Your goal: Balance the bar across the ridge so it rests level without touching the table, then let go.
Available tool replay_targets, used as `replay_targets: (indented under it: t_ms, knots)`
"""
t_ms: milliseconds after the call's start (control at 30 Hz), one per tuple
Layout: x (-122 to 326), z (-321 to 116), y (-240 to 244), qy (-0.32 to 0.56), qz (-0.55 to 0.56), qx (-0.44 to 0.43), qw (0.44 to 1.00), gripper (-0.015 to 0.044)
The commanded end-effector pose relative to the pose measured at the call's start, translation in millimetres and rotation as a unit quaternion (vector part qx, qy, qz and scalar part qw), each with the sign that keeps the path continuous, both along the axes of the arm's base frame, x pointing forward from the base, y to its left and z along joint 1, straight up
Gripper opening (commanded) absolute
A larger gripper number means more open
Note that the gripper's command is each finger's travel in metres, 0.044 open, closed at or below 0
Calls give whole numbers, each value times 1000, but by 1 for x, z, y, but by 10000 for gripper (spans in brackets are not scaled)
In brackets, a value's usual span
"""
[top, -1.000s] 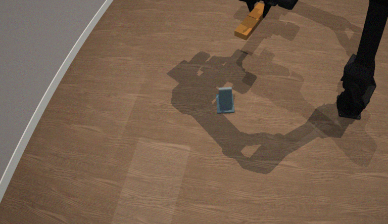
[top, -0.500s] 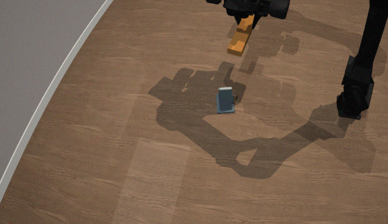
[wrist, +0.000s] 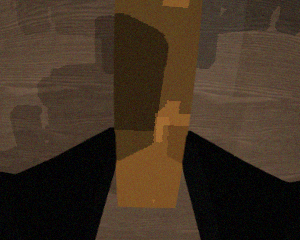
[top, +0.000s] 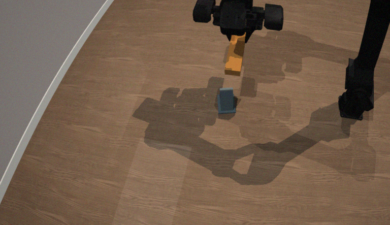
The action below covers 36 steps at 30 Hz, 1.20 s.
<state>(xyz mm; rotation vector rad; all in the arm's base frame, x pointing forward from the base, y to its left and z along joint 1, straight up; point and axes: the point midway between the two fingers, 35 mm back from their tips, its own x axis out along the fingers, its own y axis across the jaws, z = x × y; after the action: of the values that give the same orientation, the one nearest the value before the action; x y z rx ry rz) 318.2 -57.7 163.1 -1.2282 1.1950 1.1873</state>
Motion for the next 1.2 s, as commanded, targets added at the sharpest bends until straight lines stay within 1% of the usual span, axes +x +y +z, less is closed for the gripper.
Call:
replay_targets:
  t_ms: [0,467,700,1167]
  knots:
    - [4,1,17,-1,31,1,1000,0]
    - [15,2,70,-1,116,1,993,0]
    - [18,-1,73,-2,120,1,993,0]
    - [20,-23,74,-2,120,1,993,0]
